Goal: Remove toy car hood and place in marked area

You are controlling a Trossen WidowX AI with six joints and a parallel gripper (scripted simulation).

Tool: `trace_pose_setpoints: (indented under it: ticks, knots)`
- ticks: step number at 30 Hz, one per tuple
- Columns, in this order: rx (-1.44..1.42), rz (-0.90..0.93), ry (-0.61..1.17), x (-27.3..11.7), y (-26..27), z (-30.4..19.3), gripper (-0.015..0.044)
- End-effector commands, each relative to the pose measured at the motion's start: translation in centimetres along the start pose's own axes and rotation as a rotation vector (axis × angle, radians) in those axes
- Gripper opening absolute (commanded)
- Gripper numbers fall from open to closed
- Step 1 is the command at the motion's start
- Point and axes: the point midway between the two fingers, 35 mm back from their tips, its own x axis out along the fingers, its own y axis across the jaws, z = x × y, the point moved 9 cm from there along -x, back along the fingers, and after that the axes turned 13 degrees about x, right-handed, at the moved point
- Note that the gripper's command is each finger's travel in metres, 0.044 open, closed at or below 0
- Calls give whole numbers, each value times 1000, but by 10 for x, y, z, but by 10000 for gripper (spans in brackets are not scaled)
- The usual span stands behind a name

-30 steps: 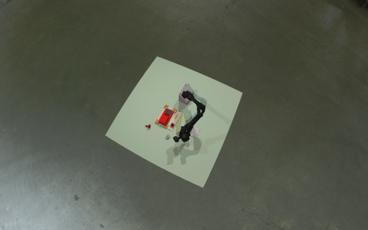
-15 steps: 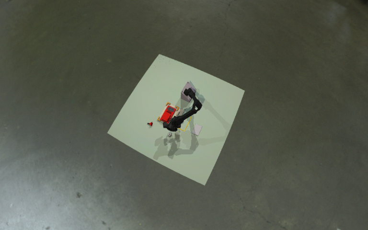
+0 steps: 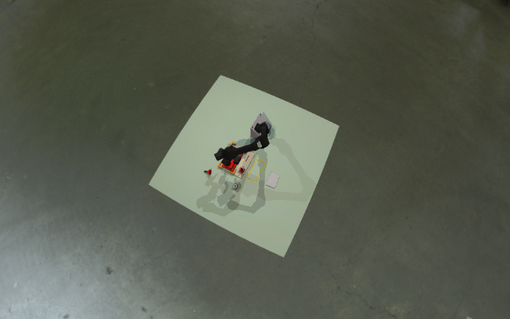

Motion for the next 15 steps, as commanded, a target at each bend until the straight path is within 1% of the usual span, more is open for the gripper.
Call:
trace_pose_setpoints:
  ticks: [1, 15]
  knots:
    - [28, 25, 22, 2, -6, -3, 440]
    - [28, 25, 21, 9, -6, -3, 440]
